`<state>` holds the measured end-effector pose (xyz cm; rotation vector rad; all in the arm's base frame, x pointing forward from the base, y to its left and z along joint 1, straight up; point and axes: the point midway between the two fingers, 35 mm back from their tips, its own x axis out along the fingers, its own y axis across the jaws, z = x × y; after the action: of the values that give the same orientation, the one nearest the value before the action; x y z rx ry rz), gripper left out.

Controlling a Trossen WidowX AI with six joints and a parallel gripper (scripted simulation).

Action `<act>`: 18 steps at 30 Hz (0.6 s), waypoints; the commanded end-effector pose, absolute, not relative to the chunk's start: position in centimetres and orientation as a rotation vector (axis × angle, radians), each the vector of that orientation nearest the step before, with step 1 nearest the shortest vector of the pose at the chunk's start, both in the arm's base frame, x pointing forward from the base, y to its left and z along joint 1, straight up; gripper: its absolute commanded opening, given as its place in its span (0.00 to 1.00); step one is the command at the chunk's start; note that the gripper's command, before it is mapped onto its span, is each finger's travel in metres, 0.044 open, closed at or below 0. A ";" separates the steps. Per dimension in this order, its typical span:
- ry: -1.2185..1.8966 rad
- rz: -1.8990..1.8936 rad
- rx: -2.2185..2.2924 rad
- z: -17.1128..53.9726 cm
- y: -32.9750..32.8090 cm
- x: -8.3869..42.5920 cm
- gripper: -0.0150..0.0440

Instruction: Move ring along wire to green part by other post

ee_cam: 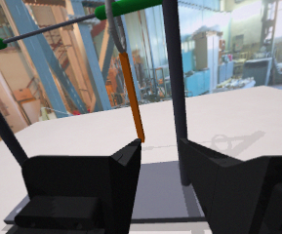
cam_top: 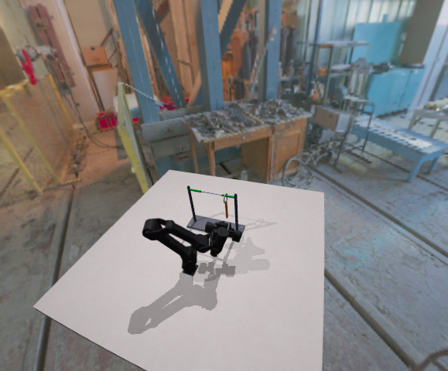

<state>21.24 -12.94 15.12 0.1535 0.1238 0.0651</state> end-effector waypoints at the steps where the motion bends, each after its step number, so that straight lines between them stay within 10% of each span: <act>1: 0.158 0.045 0.279 11.7 -11.1 19.8 0.53; 18: 0.196 0.017 0.149 11.6 -10.4 21.8 0.53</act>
<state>20.80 -10.19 10.53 0.2303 0.2033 0.0229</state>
